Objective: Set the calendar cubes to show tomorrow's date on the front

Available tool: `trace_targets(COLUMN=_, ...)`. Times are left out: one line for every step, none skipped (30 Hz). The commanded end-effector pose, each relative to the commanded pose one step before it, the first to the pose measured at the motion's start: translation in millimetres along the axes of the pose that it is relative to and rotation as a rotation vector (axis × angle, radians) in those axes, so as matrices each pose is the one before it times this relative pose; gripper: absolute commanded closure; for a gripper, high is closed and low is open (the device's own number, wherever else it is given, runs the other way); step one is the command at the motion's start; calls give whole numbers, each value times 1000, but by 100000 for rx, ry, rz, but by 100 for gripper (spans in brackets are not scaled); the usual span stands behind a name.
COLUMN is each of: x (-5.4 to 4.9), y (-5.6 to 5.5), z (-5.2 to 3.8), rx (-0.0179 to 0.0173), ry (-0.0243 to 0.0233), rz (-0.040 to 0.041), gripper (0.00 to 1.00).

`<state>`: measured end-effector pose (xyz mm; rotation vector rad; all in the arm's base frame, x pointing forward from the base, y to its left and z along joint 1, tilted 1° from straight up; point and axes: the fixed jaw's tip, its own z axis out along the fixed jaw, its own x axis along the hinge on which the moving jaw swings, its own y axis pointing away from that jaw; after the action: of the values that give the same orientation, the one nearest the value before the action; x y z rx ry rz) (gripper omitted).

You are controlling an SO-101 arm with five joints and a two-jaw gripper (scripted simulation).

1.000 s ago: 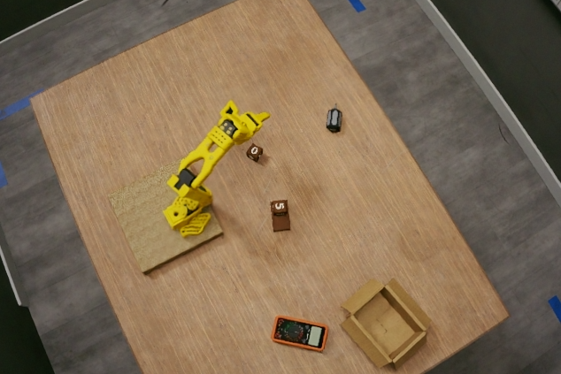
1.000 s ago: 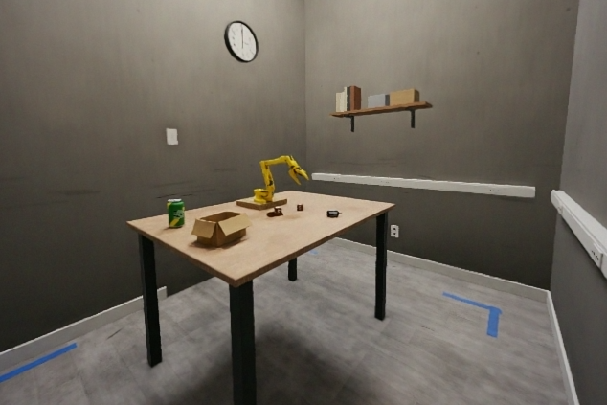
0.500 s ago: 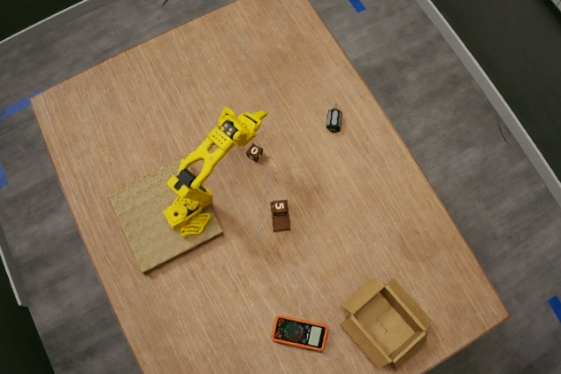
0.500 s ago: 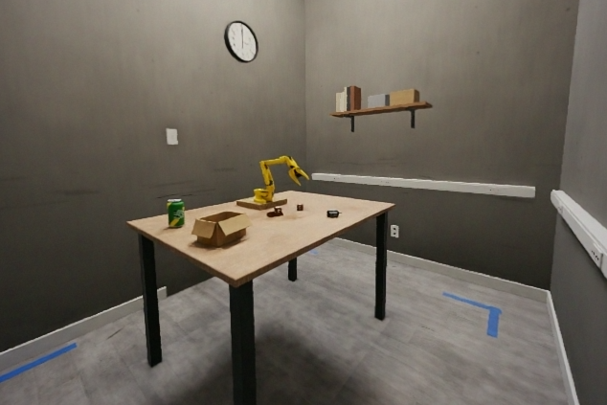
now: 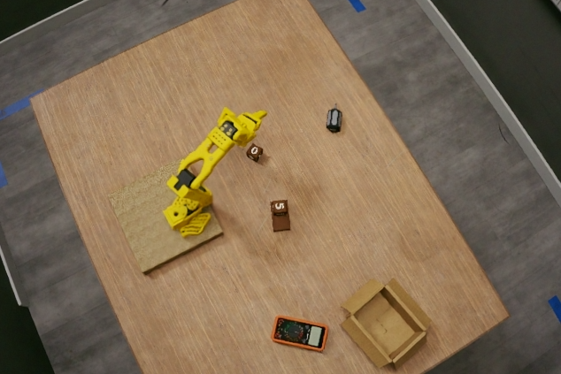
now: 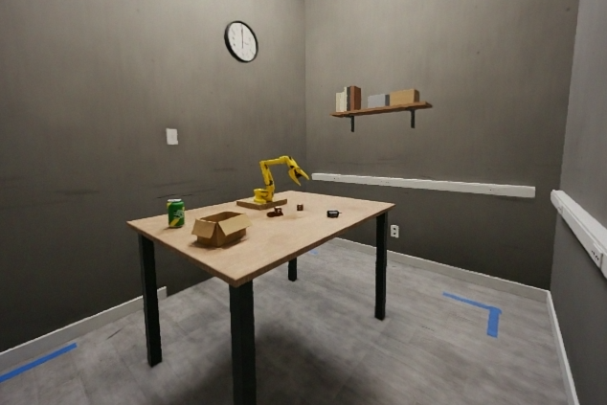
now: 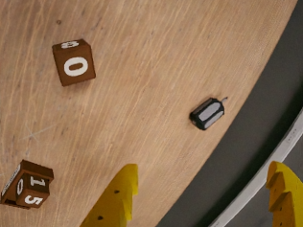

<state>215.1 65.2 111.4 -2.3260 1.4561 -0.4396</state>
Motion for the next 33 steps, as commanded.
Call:
trace_targets(x=1291, y=6477, z=7113, rx=-4247, ry=-338, rz=-215, gripper=65)
trace_targets(x=-282, y=1701, z=2921, rx=-1734, ry=-280, rz=2, gripper=65)
trace_targets(x=-321, y=1999, z=3412, rx=-2035, ry=-334, rz=-2, gripper=65)
trace_targets(x=-373, y=2278, z=3881, rx=-2308, ry=-376, rz=1, gripper=65)
trace_targets(x=-416, y=2524, z=4284, rx=-2553, ry=-417, rz=0, gripper=65)
trace_targets(x=-443, y=2729, z=4622, rx=-2754, ry=-449, rz=-1, gripper=65)
trace_targets(x=-468, y=2887, z=4878, rx=-2914, ry=-474, rz=2, gripper=65)
trace_targets(x=-492, y=2999, z=5062, rx=-3018, ry=-493, rz=-2, gripper=65)
trace_targets(x=-498, y=3053, z=5157, rx=-3078, ry=-503, rz=1, gripper=65)
trace_targets(x=0, y=0, z=0, rx=0, ry=0, rz=0, gripper=65)
trace_targets(x=0, y=0, z=0, rx=0, ry=0, rz=0, gripper=65)
trace_targets(x=-499, y=3054, z=5149, rx=-3075, ry=-503, rz=-1, gripper=65)
trace_targets(x=-487, y=2995, z=5058, rx=-3019, ry=-490, rz=1, gripper=65)
trace_targets(x=-469, y=2888, z=4883, rx=-2915, ry=-477, rz=-2, gripper=65)
trace_targets(x=-449, y=2730, z=4621, rx=-2755, ry=-449, rz=1, gripper=65)
trace_targets(x=-412, y=2520, z=4282, rx=-2554, ry=-414, rz=-1, gripper=65)
trace_targets(x=-368, y=2277, z=3883, rx=-2309, ry=-376, rz=2, gripper=65)
trace_targets(x=-326, y=2006, z=3414, rx=-2032, ry=-332, rz=-1, gripper=65)
trace_targets(x=-282, y=1699, z=2921, rx=-1734, ry=-284, rz=0, gripper=65)
trace_targets(x=-225, y=1395, z=2391, rx=-1423, ry=-231, rz=1, gripper=65)
trace_targets(x=-177, y=1079, z=1867, rx=-1106, ry=-180, rz=1, gripper=65)
trace_targets(x=-126, y=781, z=1351, rx=-804, ry=-132, rz=-2, gripper=65)
trace_targets(x=-86, y=513, z=890, rx=-525, ry=-85, rz=-1, gripper=65)
trace_targets(x=-43, y=279, z=491, rx=-292, ry=-48, rz=3, gripper=65)
trace_targets(x=-15, y=112, z=197, rx=-113, ry=-19, rz=0, gripper=65)
trace_targets(x=-5, y=16, z=26, rx=-19, ry=-3, rz=0, gripper=65)
trace_targets(x=0, y=0, z=0, rx=0, ry=0, rz=0, gripper=65)
trace_targets(x=0, y=0, z=0, rx=0, ry=0, rz=0, gripper=65)
trace_targets(x=1, y=4, z=-1, rx=0, ry=2, rz=-1, gripper=65)
trace_targets(x=0, y=0, z=0, rx=0, ry=0, rz=0, gripper=65)
trace_targets(x=0, y=0, z=0, rx=0, ry=0, rz=0, gripper=65)
trace_targets(x=0, y=0, z=0, rx=0, ry=0, rz=0, gripper=65)
trace_targets(x=0, y=0, z=0, rx=0, ry=0, rz=0, gripper=65)
